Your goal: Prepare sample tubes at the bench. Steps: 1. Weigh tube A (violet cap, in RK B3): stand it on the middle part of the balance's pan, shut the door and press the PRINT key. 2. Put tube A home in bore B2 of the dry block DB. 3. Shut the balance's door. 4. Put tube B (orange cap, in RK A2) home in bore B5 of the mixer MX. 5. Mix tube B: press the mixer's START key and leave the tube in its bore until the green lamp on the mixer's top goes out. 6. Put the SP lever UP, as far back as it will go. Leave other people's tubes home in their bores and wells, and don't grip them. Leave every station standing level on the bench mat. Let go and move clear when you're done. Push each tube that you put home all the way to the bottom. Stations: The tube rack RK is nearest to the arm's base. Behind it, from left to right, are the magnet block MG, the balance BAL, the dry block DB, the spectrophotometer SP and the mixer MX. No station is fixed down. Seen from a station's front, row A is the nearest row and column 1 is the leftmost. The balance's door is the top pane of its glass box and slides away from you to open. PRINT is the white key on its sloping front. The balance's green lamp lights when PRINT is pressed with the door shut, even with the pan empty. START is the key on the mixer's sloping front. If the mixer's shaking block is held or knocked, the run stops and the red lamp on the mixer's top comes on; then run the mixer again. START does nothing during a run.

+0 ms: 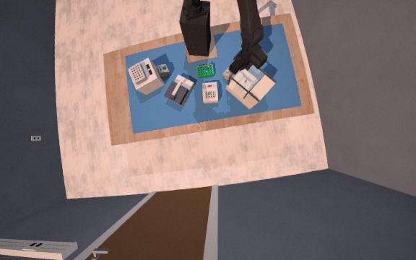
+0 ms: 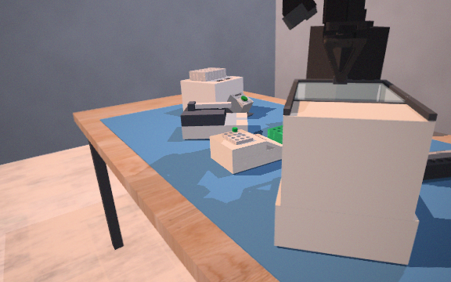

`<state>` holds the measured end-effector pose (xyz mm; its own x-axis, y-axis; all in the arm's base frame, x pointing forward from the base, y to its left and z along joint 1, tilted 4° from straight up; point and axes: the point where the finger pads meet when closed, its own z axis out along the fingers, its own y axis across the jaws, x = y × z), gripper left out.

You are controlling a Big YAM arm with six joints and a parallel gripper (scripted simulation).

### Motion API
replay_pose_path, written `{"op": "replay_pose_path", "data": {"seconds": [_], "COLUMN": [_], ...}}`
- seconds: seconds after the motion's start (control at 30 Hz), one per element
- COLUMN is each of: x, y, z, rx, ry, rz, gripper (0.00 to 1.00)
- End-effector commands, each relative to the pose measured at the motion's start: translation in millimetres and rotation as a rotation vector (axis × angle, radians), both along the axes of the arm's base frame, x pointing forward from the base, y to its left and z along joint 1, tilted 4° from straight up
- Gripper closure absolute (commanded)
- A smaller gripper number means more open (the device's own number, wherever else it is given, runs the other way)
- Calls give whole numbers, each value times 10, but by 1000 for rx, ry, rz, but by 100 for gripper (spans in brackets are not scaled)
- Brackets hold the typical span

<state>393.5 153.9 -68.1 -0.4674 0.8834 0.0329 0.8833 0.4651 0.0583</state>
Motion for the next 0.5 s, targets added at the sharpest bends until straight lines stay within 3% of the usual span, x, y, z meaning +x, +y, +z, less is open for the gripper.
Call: {"op": "replay_pose_path", "data": {"seconds": [0.0,0.47], "x": [16,-62], "y": [-13,-46], "z": [84,77], "rx": [17,12], "ry": [-28,-14], "rz": [5,4], "gripper": [94,94]}}
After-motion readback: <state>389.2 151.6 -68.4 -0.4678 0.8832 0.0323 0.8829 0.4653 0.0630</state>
